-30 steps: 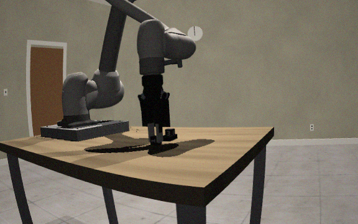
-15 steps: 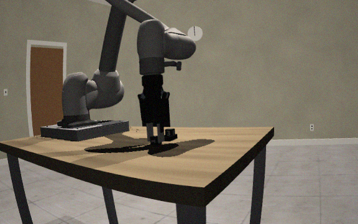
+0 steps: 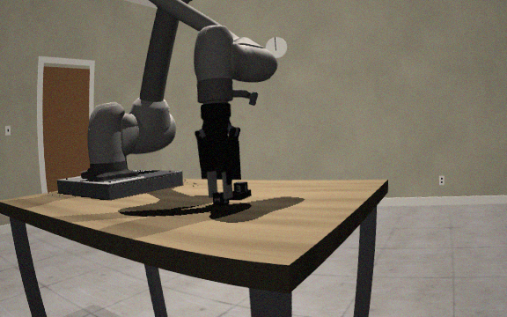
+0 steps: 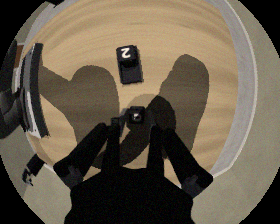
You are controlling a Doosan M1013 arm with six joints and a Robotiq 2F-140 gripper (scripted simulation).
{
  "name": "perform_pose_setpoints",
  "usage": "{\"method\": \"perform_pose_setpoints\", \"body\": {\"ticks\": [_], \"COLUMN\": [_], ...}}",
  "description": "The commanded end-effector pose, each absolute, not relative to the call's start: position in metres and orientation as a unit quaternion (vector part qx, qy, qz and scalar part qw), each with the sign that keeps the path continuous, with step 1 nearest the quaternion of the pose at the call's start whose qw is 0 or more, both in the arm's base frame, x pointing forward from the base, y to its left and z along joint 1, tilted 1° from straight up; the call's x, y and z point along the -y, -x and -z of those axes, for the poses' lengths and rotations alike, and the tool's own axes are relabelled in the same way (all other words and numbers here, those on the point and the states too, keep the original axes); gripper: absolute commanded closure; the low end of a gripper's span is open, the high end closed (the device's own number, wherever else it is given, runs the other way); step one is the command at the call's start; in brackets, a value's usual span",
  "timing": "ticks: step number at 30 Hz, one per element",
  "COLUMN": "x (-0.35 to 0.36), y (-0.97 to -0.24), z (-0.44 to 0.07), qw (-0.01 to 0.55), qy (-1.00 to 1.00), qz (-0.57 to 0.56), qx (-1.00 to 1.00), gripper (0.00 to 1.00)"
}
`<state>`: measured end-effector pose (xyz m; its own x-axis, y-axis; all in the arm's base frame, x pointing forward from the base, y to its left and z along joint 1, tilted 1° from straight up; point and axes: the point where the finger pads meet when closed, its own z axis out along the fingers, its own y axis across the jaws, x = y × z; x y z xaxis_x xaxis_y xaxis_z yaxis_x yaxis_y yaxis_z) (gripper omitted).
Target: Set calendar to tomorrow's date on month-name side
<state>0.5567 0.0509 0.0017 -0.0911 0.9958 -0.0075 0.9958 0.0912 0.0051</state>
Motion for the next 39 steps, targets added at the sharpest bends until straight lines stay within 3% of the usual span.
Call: {"method": "perform_pose_setpoints", "body": {"ticks": [1, 11, 23, 24, 39], "x": [-0.051, -0.051, -0.052, -0.052, -0.052], "y": [-0.557, -0.556, -0.556, -0.556, -0.556], "z": [-0.012, -0.064, -0.085, -0.085, -0.085], "qw": [0.004, 0.004, 0.004, 0.004, 0.004], "qy": [-0.674, -0.674, -0.674, -0.674, -0.674], "qz": [0.001, 0.001, 0.001, 0.001, 0.001], "qx": [-0.739, -0.739, -0.739, -0.739, -0.739], "gripper": [0.72, 0.72, 0.72, 0.0, 0.0]}}
